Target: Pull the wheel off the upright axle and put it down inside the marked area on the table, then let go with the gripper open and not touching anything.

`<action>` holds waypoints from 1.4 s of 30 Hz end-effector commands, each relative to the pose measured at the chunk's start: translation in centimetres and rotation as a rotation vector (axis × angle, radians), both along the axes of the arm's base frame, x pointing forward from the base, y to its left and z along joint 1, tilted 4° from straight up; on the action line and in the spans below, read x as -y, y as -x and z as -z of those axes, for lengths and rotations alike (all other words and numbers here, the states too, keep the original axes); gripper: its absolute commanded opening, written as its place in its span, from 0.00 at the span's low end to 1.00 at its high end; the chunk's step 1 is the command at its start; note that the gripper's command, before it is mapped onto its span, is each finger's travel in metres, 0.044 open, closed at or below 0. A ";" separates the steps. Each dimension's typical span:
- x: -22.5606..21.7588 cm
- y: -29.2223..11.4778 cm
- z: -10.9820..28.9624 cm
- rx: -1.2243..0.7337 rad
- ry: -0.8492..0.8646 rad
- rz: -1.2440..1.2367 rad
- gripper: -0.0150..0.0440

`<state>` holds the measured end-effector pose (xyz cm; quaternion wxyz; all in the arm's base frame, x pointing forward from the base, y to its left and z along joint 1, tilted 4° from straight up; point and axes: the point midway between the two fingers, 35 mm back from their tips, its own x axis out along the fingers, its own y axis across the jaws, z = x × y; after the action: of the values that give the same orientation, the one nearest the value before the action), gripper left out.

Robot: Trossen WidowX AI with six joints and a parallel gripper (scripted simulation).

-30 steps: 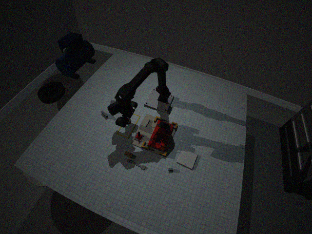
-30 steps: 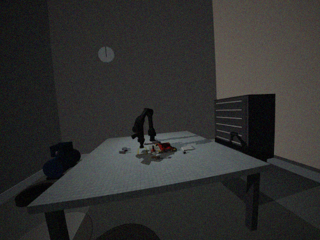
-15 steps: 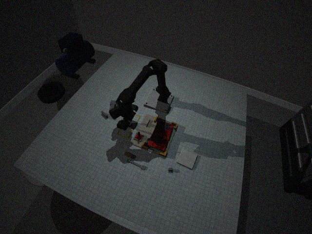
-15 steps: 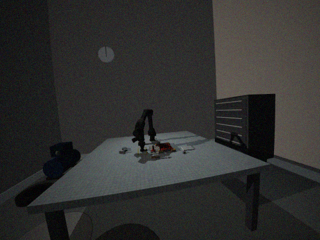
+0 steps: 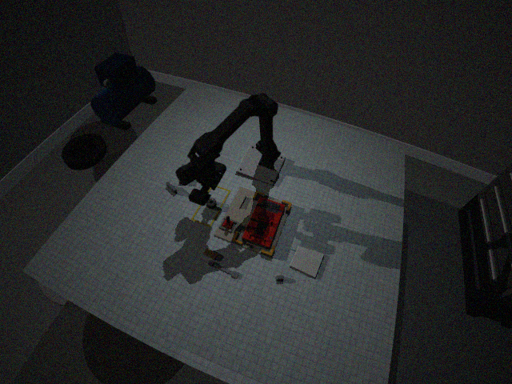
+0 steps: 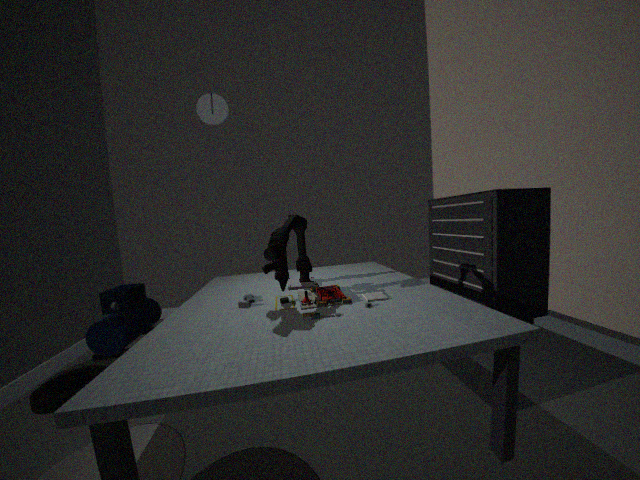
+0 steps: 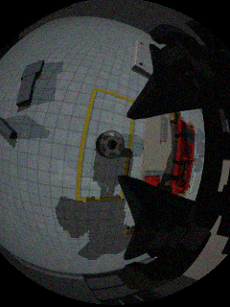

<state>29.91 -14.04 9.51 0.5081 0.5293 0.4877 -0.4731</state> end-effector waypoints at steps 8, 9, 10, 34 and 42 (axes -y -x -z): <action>-2.7 7.0 -4.2 -0.008 -0.006 -0.004 1.00; -3.1 7.8 -4.5 -0.009 -0.007 -0.005 1.00; -3.4 8.4 -4.7 -0.010 -0.007 -0.005 1.00; -3.4 8.6 -4.8 -0.010 -0.007 -0.005 1.00; -3.4 8.6 -4.8 -0.010 -0.007 -0.005 1.00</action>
<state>21.40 -10.66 14.29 0.5045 0.5282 0.4911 -0.4748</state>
